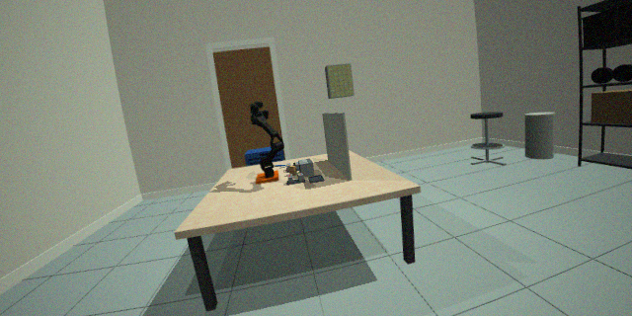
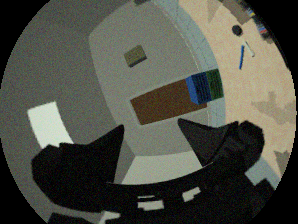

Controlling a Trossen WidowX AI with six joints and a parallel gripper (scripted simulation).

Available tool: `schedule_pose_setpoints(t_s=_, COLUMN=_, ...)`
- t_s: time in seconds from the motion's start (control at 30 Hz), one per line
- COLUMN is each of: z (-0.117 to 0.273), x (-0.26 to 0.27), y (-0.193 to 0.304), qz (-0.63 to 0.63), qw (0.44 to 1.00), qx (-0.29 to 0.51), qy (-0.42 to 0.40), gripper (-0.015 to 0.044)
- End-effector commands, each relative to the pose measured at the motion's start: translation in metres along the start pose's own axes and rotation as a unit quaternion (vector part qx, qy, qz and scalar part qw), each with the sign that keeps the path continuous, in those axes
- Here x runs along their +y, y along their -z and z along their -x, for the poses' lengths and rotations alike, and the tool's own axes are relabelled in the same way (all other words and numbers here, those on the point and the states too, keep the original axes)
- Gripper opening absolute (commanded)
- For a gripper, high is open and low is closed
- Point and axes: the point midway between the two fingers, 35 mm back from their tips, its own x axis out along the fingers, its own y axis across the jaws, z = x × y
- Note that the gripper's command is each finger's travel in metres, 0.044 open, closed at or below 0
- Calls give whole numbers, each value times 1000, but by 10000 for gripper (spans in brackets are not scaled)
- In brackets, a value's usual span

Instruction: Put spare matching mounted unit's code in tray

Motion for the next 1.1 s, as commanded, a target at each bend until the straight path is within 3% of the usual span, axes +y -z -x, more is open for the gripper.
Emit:
schedule_pose_setpoints(t_s=0.0, z=-29, x=-16, y=-7, qz=115, qw=991, qx=-56, qy=35, gripper=440)
schedule_pose_setpoints(t_s=0.27, z=-76, x=-44, y=-53, qz=303, qw=930, qx=-155, qy=141, gripper=440)
schedule_pose_setpoints(t_s=0.57, z=-106, x=-72, y=-177, qz=460, qw=770, qx=-248, qy=367, gripper=440)
schedule_pose_setpoints(t_s=0.8, z=-80, x=-74, y=-284, qz=467, qw=661, qx=-289, qy=511, gripper=440)
schedule_pose_setpoints(t_s=1.07, z=-7, x=-87, y=-388, qz=391, qw=569, qx=-235, qy=684, gripper=440)
